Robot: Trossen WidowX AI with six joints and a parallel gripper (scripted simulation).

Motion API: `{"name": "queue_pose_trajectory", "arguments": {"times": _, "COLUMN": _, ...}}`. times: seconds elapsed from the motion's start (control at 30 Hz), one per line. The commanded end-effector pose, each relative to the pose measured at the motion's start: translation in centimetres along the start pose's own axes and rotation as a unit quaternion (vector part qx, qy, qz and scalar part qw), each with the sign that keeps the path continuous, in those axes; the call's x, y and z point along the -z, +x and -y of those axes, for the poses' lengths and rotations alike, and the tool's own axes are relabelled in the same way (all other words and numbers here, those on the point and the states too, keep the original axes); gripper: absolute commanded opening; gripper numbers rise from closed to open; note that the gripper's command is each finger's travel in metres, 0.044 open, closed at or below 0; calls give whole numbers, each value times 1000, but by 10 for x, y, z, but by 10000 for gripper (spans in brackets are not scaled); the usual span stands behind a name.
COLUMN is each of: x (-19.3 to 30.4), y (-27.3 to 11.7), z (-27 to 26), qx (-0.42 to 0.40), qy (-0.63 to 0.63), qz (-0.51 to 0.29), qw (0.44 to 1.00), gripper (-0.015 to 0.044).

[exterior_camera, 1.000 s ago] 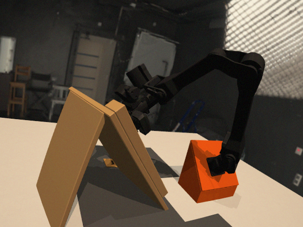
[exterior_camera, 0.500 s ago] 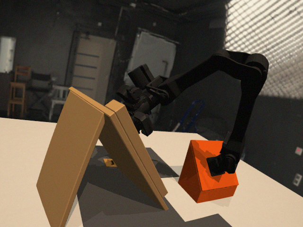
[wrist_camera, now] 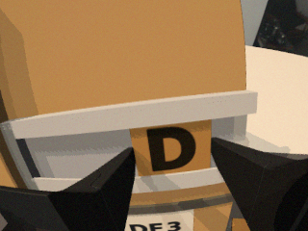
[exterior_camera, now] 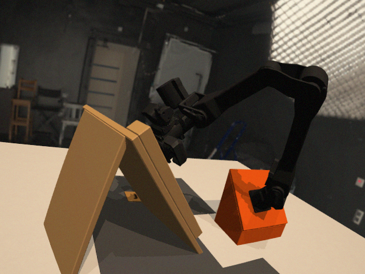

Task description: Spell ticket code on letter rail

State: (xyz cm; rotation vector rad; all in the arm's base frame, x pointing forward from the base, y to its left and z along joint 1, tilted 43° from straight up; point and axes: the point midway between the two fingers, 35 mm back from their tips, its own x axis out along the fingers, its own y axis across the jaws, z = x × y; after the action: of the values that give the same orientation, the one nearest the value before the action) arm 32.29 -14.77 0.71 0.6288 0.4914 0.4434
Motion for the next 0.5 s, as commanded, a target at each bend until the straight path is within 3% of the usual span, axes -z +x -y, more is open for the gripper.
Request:
{"name": "queue_pose_trajectory", "arguments": {"times": 0.0, "x": 0, "y": 0, "z": -2, "qx": 2, "qy": 0, "qz": 0, "qw": 1000, "gripper": 0}}
{"name": "queue_pose_trajectory", "arguments": {"times": 0.47, "x": 0, "y": 0, "z": -10, "qx": 2, "qy": 0, "qz": 0, "qw": 1000, "gripper": 0}}
